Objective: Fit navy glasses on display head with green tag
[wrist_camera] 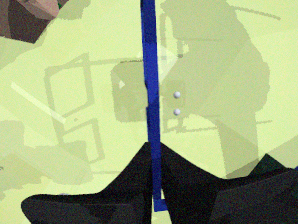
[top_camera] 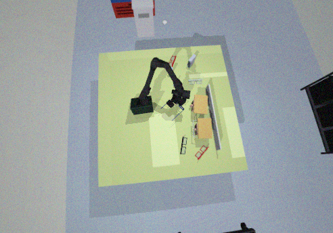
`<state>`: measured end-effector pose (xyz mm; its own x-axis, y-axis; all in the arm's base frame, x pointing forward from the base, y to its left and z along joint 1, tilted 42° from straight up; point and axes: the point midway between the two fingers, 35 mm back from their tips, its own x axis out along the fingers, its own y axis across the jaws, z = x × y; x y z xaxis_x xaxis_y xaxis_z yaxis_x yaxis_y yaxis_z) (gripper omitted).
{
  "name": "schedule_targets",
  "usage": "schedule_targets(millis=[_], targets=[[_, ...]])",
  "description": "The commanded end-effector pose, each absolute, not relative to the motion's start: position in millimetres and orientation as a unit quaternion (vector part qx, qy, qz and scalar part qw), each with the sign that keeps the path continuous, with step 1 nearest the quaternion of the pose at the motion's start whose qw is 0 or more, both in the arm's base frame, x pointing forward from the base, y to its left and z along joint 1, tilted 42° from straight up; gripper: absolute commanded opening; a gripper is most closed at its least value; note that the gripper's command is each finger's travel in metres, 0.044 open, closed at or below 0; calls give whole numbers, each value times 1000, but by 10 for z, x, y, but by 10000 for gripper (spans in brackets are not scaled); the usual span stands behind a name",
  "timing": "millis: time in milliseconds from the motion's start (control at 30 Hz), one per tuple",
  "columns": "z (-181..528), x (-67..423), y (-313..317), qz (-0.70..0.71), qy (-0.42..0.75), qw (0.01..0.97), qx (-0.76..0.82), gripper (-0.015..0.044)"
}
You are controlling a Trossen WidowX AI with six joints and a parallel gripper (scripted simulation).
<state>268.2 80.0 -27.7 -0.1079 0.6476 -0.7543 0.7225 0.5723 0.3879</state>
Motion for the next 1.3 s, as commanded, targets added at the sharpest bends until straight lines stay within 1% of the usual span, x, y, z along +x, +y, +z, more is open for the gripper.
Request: schedule_targets(millis=[0,1267], targets=[[-310,2660,834,-39,745,480,462,0],[-559,2586,1072,-37,745,479,463,0]])
